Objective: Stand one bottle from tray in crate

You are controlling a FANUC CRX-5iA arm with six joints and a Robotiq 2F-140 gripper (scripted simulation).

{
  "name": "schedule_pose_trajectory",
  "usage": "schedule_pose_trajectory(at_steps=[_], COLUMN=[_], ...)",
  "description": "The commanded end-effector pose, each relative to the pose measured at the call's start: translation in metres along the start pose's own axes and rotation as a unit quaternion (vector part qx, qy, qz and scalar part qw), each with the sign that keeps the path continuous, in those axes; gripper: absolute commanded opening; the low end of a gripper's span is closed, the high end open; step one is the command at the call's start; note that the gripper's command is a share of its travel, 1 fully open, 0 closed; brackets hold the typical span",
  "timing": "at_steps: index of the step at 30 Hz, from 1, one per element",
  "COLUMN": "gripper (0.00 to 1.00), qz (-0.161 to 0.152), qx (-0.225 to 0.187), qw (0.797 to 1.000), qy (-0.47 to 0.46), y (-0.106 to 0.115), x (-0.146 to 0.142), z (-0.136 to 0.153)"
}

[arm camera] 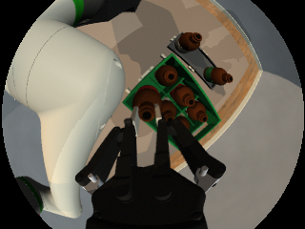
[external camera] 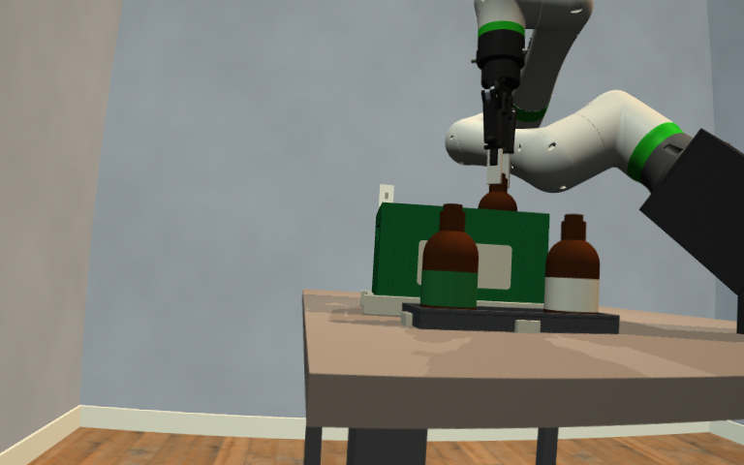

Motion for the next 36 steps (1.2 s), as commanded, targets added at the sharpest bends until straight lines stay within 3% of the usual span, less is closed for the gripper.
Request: schedule_pose_trajectory(at_steps=[1,36], gripper=[0.0,0.0], qz=[0.0,0.0], qx=[0.0,0.0], qw=[1.0,1.0], qy=[0.0,0.0], y=[0.0,-0.015], x=[0.0,0.0], z=[0.0,0.0])
Point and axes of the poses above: the point where the finger pads meet when closed, its own y axis back along the fingers, its own x axis across the jaws, z = x × y, the point moved 10 cm from there along y, back along the fingers, and after that the axes turned 1 degree about -y, right-handed, at the moved point
